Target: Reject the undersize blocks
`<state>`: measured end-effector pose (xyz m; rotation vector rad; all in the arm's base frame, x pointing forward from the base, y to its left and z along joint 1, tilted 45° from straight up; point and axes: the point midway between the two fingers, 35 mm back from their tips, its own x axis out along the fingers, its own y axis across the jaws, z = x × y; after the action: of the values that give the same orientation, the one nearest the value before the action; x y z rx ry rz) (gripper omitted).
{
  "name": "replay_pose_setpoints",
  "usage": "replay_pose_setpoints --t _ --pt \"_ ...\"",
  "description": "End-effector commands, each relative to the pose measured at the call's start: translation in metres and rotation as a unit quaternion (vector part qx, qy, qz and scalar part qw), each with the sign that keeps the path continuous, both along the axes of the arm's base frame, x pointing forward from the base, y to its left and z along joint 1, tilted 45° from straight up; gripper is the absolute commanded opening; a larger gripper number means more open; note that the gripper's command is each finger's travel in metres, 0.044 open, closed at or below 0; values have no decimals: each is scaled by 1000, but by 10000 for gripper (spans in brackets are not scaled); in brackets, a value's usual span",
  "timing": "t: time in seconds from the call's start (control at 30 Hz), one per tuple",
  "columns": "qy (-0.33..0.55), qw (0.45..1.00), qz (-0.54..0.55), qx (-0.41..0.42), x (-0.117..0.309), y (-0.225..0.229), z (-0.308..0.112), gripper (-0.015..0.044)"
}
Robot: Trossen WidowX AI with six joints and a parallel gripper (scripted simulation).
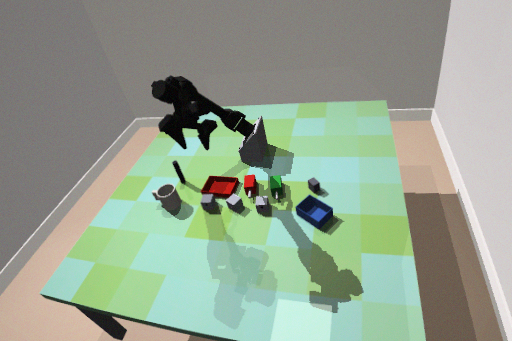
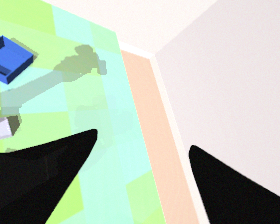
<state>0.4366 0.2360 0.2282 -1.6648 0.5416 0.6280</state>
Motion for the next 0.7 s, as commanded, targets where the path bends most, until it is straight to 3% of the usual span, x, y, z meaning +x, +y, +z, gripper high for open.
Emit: replay_pose_setpoints --t 0.0,0.1,0.33,0.5,0.67 --pt "1 1000 1 -2 0 0 -2 374" --pt "24 999 13 -36 -2 0 -24 300" --pt "131 970 85 -188 -22 -10 -121 300" --pt "226 900 191 -321 -51 -25 -195 300" --pt "322 787 305 -430 -88 -50 -259 300"
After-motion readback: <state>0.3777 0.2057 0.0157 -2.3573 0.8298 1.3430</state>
